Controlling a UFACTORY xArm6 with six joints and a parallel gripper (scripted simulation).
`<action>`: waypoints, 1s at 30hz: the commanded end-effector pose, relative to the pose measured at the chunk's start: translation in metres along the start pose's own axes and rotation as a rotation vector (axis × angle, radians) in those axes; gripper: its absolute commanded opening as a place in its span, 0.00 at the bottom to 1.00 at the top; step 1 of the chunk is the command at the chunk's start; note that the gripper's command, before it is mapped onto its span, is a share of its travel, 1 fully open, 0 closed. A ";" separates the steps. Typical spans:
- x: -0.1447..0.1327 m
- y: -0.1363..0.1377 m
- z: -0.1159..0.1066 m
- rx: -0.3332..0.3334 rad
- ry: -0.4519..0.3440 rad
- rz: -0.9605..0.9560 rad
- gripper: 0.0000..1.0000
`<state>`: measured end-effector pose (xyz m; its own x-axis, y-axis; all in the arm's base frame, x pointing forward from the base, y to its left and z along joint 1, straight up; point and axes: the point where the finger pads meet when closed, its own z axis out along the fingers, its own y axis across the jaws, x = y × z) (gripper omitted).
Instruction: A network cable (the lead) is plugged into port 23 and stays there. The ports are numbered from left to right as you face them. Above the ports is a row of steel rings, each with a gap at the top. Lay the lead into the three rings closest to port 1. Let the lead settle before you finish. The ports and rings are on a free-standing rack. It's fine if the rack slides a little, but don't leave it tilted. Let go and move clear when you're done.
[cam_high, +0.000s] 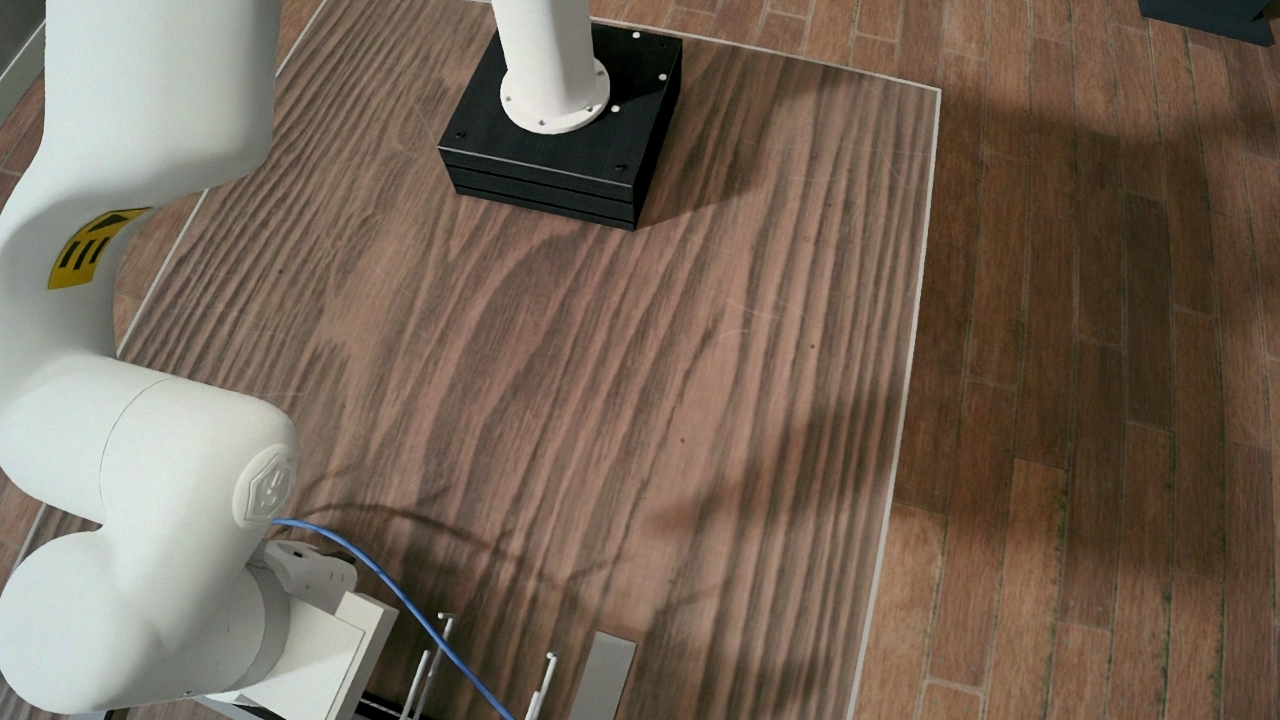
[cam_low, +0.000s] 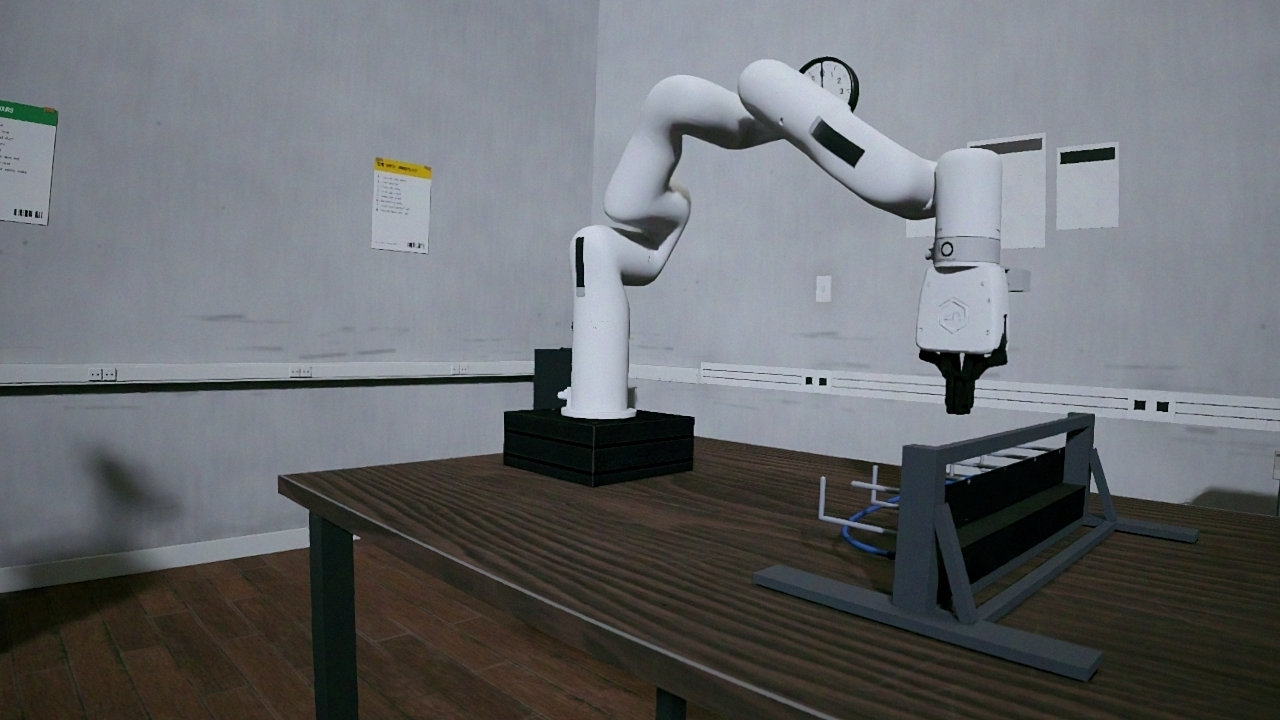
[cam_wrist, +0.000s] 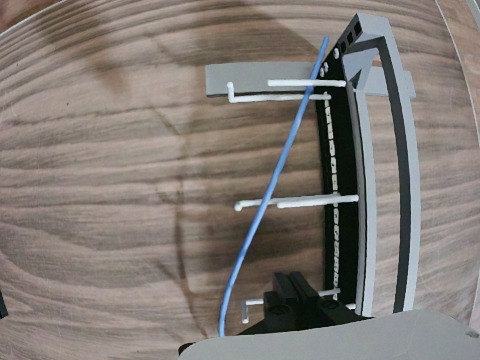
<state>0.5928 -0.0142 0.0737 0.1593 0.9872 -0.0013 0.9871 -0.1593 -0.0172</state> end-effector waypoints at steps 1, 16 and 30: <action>-0.038 -0.015 -0.003 -0.014 0.004 0.017 0.00; -0.096 -0.050 0.000 -0.014 0.004 0.049 0.33; -0.096 -0.050 0.000 -0.014 0.004 0.049 0.33</action>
<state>0.5265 -0.1007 0.0728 0.2071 0.9783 0.0022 0.9783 -0.2070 -0.0086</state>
